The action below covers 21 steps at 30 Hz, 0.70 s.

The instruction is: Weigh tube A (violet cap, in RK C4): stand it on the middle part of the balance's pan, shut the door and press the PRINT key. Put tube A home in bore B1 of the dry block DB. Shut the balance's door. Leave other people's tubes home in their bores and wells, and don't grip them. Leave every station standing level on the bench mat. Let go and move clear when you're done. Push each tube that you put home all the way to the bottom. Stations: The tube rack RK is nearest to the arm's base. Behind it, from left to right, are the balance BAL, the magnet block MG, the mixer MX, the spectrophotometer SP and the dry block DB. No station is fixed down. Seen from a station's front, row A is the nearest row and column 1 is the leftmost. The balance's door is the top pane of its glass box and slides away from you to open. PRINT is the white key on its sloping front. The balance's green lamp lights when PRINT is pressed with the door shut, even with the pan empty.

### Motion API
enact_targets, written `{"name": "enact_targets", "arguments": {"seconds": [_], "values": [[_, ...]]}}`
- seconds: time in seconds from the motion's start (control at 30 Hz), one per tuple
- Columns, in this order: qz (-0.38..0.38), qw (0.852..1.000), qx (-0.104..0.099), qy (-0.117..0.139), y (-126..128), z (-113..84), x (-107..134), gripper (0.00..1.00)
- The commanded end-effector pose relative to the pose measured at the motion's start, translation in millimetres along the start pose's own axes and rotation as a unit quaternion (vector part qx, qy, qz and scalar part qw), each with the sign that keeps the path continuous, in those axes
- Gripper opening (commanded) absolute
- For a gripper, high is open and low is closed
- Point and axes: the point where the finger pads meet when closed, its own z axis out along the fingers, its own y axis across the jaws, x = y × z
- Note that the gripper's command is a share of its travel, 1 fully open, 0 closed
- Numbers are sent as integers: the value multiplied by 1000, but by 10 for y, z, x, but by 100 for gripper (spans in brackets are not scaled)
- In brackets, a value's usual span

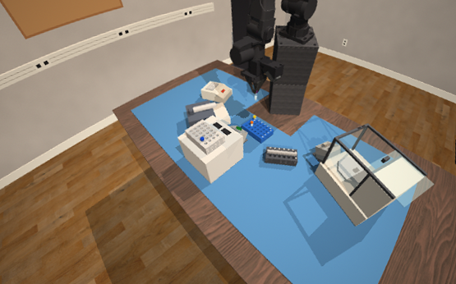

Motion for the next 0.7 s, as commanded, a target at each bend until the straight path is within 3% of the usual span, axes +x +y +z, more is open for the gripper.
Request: {"name": "enact_targets", "arguments": {"seconds": [0.0,0.67], "values": [[-3,1000,2,0,2,-86,25,9],[-3,1000,2,0,4,-349,29,9]]}}
